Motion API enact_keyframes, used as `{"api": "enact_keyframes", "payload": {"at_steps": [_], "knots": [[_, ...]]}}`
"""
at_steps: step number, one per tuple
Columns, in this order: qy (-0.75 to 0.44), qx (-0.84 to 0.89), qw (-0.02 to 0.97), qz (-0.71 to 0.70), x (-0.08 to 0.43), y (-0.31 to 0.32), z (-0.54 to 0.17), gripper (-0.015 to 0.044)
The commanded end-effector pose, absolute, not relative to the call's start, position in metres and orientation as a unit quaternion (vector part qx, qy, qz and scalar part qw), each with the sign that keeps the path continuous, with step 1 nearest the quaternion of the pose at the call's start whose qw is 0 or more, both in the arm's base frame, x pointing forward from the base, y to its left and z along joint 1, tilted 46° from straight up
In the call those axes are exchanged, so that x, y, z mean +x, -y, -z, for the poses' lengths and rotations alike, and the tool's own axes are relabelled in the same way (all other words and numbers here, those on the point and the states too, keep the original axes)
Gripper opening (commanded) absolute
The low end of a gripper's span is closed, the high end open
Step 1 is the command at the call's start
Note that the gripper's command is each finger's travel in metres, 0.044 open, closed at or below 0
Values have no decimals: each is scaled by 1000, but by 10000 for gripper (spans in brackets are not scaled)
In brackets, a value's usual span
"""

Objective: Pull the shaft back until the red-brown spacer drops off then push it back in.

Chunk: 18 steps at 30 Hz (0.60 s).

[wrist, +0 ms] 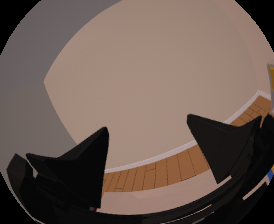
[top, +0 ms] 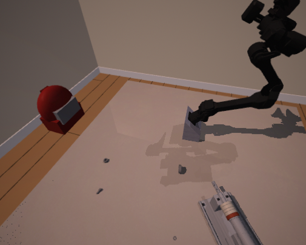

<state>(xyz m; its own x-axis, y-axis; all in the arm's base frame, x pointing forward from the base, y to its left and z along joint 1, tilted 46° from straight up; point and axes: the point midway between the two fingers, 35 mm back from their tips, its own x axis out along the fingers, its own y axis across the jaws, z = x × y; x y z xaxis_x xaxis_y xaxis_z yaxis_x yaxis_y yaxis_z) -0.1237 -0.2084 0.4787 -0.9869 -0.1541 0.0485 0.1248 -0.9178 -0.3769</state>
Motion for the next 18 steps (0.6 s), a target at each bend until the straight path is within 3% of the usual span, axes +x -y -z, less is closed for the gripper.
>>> {"api": "enact_keyframes", "payload": {"at_steps": [1, 10, 18], "knots": [[-190, -42, 73, 978, -123, 210, -479, 426], [-286, -221, 186, 914, -64, 278, -477, 440], [-385, -424, 279, 771, 32, 335, -453, 440]]}}
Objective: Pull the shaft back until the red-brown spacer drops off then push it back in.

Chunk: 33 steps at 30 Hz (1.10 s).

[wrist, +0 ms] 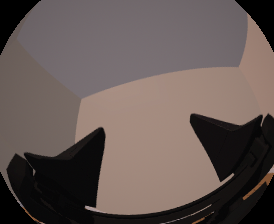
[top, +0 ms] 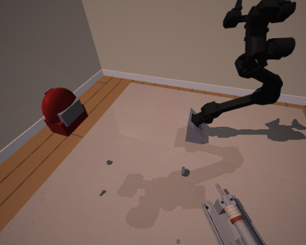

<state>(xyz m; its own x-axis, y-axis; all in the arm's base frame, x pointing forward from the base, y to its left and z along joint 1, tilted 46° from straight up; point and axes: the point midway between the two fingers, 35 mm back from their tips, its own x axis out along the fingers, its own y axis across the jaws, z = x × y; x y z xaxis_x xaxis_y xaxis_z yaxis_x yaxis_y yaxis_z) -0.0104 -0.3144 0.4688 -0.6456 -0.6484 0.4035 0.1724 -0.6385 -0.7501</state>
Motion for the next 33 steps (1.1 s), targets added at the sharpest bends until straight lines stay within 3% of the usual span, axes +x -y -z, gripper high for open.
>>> {"api": "enact_keyframes", "payload": {"at_steps": [1, 17, 25, 33], "knots": [[-392, -449, 289, 750, 46, 340, -448, 440], [-361, -746, 379, 413, 241, 331, -352, 440], [-251, -872, 370, 198, 333, 263, -276, 440], [-79, -939, 335, 7, 383, 161, -199, 440]]}}
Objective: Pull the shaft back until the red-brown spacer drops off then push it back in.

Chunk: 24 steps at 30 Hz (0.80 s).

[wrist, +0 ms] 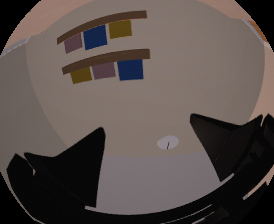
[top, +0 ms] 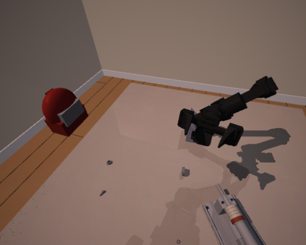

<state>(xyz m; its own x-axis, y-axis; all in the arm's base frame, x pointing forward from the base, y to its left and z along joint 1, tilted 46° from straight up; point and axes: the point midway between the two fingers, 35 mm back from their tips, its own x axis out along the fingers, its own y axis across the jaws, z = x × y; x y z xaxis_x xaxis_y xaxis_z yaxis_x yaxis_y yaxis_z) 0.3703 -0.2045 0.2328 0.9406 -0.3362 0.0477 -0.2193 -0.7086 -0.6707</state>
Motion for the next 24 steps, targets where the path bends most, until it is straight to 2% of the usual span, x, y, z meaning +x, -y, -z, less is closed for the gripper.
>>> {"api": "enact_keyframes", "payload": {"at_steps": [1, 8, 16, 24], "knots": [[-55, -943, 329, -14, 386, 147, -189, 440], [129, -938, 291, -139, 381, 47, -132, 440], [350, -873, 250, -231, 329, -59, -88, 440], [368, -865, 248, -236, 320, -71, -90, 440]]}}
